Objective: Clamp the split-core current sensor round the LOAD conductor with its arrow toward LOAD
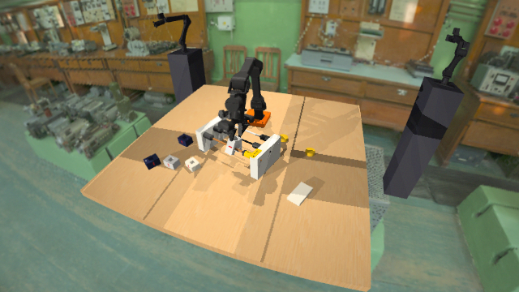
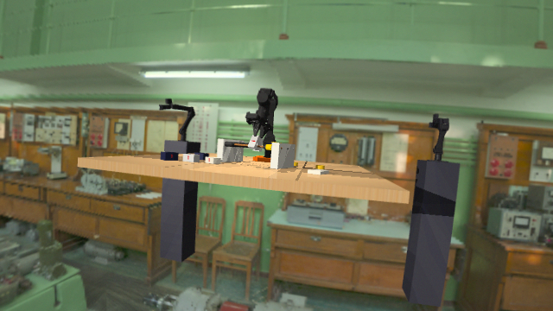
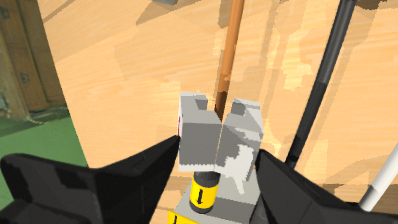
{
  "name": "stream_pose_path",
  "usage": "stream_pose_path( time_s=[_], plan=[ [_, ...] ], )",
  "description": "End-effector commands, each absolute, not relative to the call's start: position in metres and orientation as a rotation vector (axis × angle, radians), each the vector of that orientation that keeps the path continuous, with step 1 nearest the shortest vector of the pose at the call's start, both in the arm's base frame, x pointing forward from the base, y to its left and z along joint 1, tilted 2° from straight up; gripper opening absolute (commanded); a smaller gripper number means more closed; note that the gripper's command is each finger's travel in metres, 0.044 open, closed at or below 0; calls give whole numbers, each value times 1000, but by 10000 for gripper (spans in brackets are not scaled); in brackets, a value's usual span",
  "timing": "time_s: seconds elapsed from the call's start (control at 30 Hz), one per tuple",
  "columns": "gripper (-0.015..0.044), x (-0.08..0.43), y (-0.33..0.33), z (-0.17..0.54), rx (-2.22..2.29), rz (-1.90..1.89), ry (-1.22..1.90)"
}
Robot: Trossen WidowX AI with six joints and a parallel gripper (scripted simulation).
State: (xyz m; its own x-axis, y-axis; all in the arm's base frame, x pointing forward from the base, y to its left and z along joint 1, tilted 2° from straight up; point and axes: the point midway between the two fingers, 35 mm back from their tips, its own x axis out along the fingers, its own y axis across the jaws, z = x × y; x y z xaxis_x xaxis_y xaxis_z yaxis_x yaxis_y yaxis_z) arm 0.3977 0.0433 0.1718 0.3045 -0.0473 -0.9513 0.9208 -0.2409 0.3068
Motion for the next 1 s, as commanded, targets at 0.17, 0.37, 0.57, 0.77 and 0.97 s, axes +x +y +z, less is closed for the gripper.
stream_pose_path(
  time_s=[0.17,0.37,0.57,0.77,0.97],
  plan=[
    [0,402,42,157,1512,-1147,835],
    [0,401,42,158,1514,-1150,836],
    [0,401,42,158,1514,-1150,836],
    [0,401,42,158,1514,-1150,836],
    [0,401,42,158,1514,-1150,836]
  ],
)
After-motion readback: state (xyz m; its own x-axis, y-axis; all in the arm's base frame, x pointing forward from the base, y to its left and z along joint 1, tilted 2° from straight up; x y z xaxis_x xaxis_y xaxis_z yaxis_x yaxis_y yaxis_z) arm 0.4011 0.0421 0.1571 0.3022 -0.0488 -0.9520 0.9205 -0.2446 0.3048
